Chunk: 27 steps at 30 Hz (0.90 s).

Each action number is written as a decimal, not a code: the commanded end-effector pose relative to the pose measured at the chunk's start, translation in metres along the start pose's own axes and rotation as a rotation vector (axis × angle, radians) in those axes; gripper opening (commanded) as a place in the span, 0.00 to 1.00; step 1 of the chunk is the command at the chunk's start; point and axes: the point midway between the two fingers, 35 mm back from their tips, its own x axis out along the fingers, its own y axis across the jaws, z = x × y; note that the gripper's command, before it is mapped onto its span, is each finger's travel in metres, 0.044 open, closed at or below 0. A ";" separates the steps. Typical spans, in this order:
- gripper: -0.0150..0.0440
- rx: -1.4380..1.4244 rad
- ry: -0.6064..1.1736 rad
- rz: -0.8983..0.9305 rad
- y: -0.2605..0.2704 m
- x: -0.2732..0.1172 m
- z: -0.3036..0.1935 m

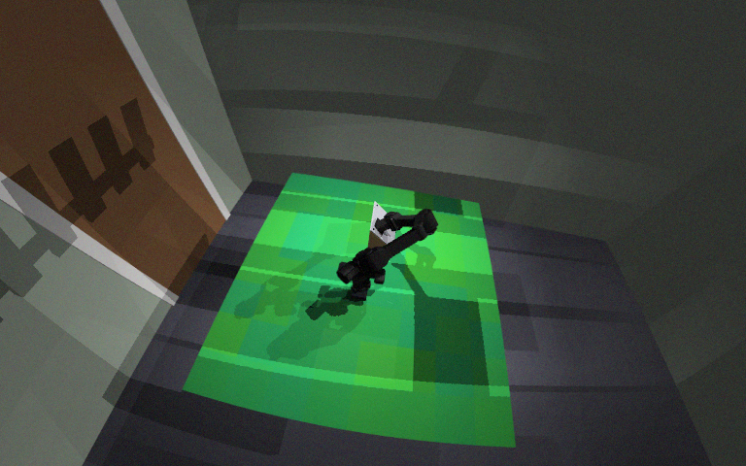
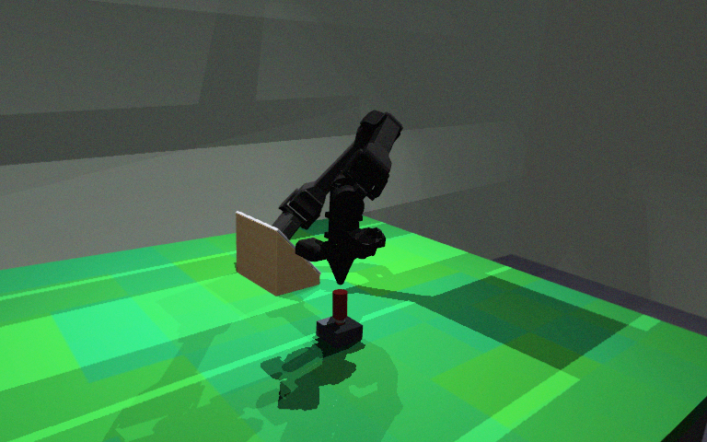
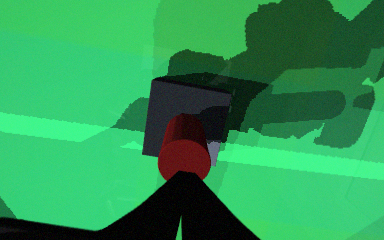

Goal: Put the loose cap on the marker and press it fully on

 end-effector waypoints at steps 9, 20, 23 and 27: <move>0.25 0.002 0.000 0.004 0.001 0.019 0.000; 0.25 0.000 -0.012 0.001 0.000 0.022 0.002; 0.25 0.000 -0.012 0.001 0.000 0.022 0.002; 0.25 0.001 -0.012 -0.002 -0.001 0.001 0.005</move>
